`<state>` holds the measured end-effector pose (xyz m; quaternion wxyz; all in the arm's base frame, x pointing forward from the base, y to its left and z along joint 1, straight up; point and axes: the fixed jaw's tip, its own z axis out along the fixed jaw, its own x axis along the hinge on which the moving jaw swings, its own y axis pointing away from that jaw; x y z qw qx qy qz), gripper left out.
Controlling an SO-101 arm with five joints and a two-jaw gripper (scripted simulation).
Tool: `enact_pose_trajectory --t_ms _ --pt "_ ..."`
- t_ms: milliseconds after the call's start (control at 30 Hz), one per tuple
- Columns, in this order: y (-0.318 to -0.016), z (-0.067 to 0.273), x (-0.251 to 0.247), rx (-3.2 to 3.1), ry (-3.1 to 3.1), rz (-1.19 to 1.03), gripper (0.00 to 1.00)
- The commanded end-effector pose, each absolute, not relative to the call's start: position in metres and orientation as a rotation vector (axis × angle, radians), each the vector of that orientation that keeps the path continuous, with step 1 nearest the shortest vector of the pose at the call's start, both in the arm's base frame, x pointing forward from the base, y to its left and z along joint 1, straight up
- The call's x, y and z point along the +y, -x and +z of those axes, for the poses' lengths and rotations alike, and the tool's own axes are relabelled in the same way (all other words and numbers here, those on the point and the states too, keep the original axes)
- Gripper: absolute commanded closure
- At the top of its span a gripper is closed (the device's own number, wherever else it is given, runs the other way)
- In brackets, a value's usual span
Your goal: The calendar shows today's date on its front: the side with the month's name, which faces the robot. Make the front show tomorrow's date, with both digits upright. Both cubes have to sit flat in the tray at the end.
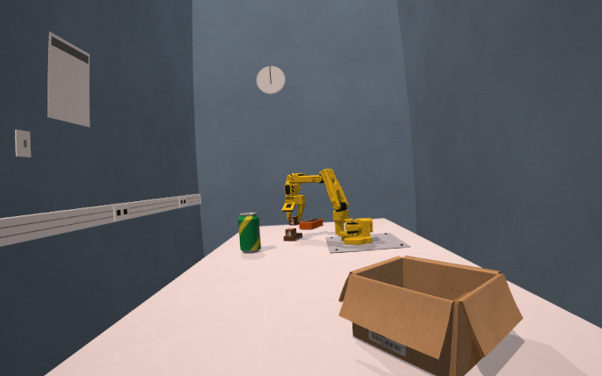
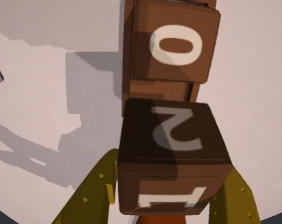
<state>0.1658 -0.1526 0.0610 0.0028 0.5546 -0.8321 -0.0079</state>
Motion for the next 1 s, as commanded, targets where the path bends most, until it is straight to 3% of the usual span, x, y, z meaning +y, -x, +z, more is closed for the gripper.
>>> enact_pose_trajectory --t_ms 0,967 --pt "-0.1644 0.0631 -0.1541 -2.614 -1.741 -0.002 1.0" --pt "-0.1662 0.0631 -0.1557 -2.614 -1.741 -0.002 1.0"
